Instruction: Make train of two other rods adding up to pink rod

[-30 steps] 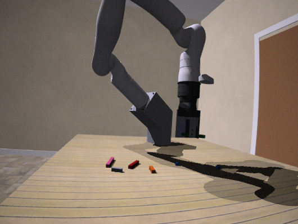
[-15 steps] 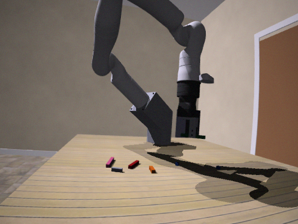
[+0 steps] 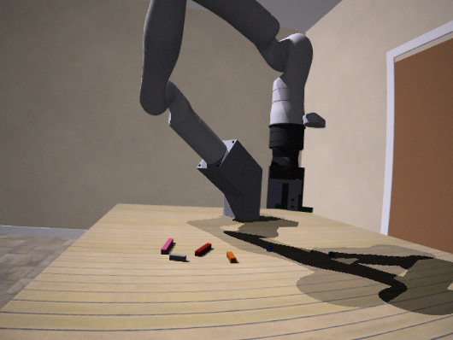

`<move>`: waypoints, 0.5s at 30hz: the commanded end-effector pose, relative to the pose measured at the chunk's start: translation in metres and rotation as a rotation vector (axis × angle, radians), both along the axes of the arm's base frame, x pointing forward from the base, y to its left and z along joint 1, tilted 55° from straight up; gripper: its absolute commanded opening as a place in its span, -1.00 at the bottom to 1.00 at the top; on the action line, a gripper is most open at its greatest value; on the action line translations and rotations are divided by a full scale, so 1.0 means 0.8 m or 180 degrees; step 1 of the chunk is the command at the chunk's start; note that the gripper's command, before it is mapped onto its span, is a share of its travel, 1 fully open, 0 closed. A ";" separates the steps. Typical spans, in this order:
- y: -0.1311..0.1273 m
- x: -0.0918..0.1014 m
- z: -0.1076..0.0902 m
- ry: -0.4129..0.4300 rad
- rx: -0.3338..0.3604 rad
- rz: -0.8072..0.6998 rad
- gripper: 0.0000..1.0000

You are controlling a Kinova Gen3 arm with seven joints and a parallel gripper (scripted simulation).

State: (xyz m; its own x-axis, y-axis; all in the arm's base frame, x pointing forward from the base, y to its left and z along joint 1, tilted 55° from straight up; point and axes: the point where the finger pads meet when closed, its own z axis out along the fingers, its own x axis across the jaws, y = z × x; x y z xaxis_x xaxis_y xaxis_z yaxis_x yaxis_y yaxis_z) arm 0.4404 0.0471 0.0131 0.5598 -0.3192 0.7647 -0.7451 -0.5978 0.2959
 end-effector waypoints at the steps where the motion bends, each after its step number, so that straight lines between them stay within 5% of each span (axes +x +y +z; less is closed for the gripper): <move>1: -0.006 0.001 -0.004 0.0006 -0.0005 -0.0006 -0.52; 15: -0.050 0.024 -0.038 0.0006 -0.0005 -0.0006 -0.52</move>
State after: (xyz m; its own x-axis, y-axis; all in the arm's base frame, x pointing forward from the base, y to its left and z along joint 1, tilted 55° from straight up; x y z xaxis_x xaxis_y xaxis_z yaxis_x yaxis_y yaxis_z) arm 0.4601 0.0180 -0.0103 0.5568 -0.3189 0.7670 -0.7419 -0.6062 0.2865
